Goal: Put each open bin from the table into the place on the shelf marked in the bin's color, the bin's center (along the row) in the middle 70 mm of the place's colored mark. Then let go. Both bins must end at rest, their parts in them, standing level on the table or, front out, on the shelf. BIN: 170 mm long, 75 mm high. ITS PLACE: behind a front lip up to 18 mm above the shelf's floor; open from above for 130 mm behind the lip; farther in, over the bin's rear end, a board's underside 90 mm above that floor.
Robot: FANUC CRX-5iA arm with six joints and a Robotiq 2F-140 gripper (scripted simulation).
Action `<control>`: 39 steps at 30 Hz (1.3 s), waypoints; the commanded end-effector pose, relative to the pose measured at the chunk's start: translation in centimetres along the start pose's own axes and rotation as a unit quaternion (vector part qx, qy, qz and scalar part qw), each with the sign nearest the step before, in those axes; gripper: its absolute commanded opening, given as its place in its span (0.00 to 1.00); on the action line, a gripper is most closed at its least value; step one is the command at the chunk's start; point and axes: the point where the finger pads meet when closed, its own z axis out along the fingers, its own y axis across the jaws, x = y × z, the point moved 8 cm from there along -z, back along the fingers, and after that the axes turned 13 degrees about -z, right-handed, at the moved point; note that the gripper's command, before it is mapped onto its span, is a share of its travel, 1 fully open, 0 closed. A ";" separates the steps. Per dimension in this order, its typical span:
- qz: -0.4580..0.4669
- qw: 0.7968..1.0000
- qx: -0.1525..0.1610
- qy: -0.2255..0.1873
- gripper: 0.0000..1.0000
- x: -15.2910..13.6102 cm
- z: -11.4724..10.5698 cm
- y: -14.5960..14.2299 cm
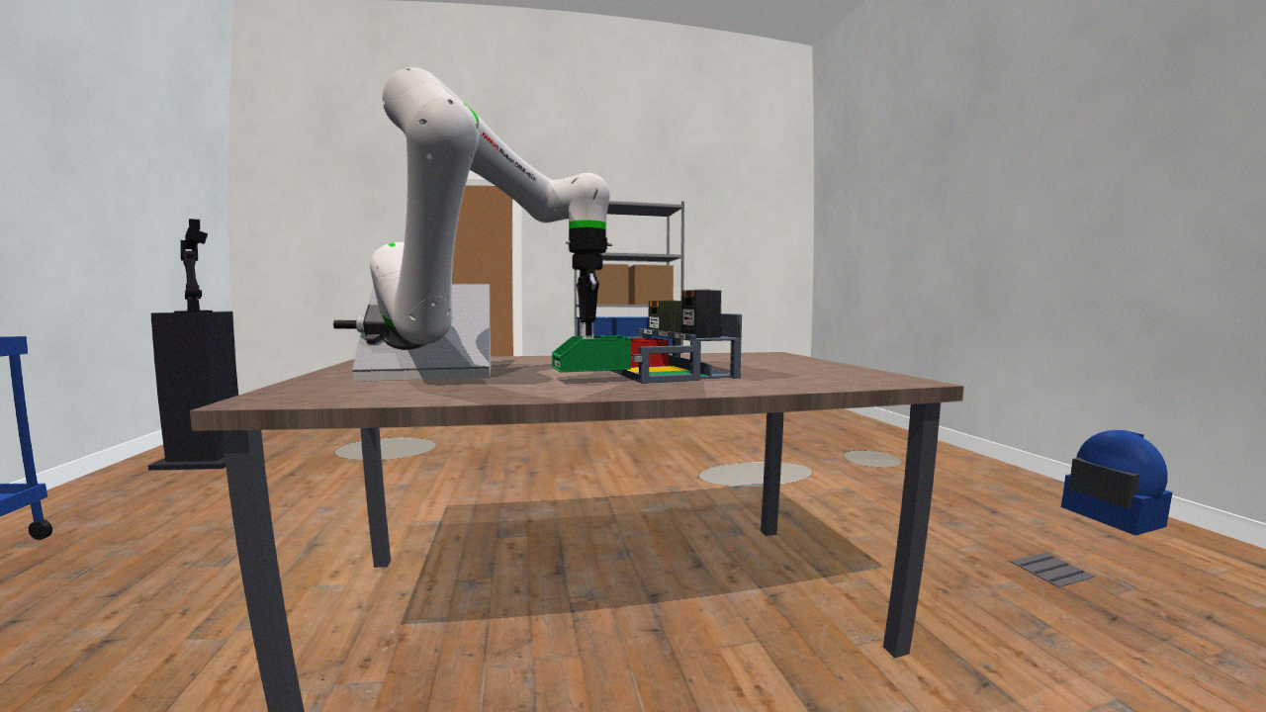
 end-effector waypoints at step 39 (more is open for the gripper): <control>0.000 0.999 -0.007 0.032 0.00 -1.5 -0.3 -0.3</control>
